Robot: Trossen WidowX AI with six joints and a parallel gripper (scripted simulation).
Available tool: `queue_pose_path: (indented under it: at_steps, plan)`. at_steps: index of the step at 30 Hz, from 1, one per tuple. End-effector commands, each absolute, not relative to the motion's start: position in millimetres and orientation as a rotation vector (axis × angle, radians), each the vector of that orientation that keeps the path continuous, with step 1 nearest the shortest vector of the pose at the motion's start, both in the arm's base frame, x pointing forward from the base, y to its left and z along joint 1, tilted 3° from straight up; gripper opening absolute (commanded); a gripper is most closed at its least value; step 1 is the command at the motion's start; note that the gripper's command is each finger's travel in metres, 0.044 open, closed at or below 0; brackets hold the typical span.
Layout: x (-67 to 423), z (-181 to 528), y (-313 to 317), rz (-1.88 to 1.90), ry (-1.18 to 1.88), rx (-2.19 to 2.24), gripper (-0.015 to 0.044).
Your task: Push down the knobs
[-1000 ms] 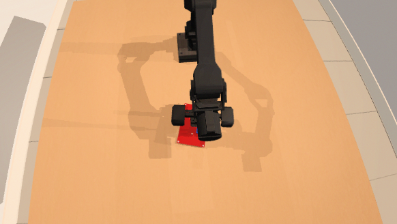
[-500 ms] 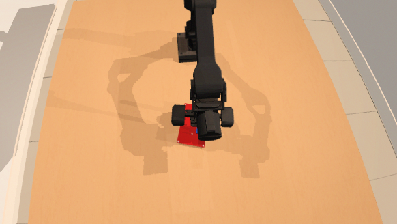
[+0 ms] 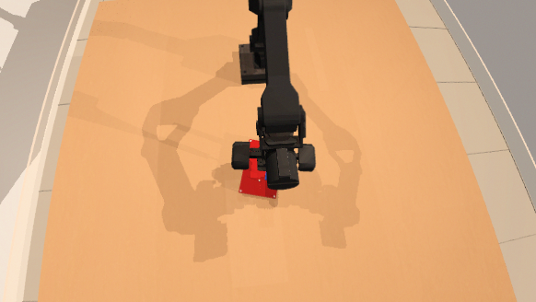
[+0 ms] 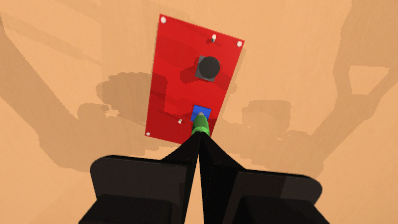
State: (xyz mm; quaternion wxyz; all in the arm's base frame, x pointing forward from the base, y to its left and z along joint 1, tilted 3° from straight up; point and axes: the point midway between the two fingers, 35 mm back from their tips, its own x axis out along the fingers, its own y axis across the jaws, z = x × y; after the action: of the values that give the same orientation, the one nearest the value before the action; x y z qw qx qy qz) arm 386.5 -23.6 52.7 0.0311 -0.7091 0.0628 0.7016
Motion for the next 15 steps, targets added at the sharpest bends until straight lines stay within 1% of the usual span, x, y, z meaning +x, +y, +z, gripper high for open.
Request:
queue_pose_path:
  at_steps: [1, 15]
  plan:
    - [387.2, 38.3, -24.0, 2.173, 0.188, -2.174, 0.0000]
    - [387.2, 35.1, -24.1, 2.173, 0.188, -2.174, 0.0000]
